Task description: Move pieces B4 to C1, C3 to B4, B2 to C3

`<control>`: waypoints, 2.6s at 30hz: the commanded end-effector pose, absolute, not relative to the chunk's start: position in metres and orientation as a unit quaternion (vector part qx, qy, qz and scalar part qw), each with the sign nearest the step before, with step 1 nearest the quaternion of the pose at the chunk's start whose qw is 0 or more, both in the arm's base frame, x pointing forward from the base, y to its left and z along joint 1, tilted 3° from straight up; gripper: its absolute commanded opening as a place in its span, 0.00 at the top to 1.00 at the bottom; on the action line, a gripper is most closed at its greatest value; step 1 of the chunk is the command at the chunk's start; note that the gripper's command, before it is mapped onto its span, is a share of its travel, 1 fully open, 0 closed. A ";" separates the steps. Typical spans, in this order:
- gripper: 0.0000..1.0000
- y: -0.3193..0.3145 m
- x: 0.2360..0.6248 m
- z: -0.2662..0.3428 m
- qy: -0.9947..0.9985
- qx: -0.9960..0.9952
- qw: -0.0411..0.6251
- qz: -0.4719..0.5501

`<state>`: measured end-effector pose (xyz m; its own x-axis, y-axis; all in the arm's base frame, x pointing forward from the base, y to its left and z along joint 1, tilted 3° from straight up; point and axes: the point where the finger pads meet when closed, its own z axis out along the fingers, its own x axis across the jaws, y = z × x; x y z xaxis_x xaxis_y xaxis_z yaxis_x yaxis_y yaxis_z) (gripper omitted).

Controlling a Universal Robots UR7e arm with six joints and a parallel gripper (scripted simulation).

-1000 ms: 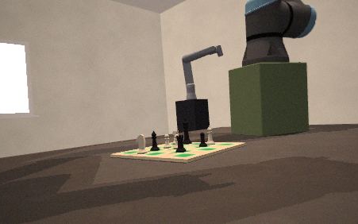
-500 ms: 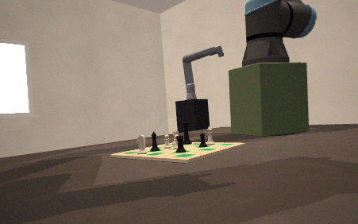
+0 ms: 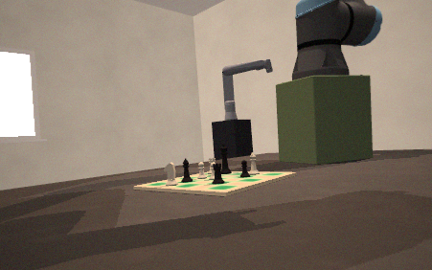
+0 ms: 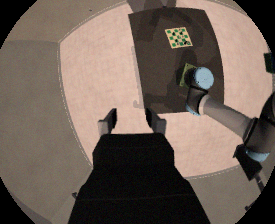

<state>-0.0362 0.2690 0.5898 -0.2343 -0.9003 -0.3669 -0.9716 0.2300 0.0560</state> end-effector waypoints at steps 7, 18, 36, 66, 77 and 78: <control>0.00 0.286 -0.017 0.585 0.797 -0.578 0.119 0.128; 0.00 0.331 0.046 0.564 0.863 -0.488 0.085 0.098; 0.00 0.390 0.224 0.483 0.969 -0.247 0.004 0.023; 0.00 0.307 0.510 0.262 0.970 0.177 -0.126 -0.108; 0.00 0.241 0.570 0.176 0.928 0.299 -0.164 -0.149; 0.00 0.230 0.578 0.161 0.920 0.317 -0.170 -0.156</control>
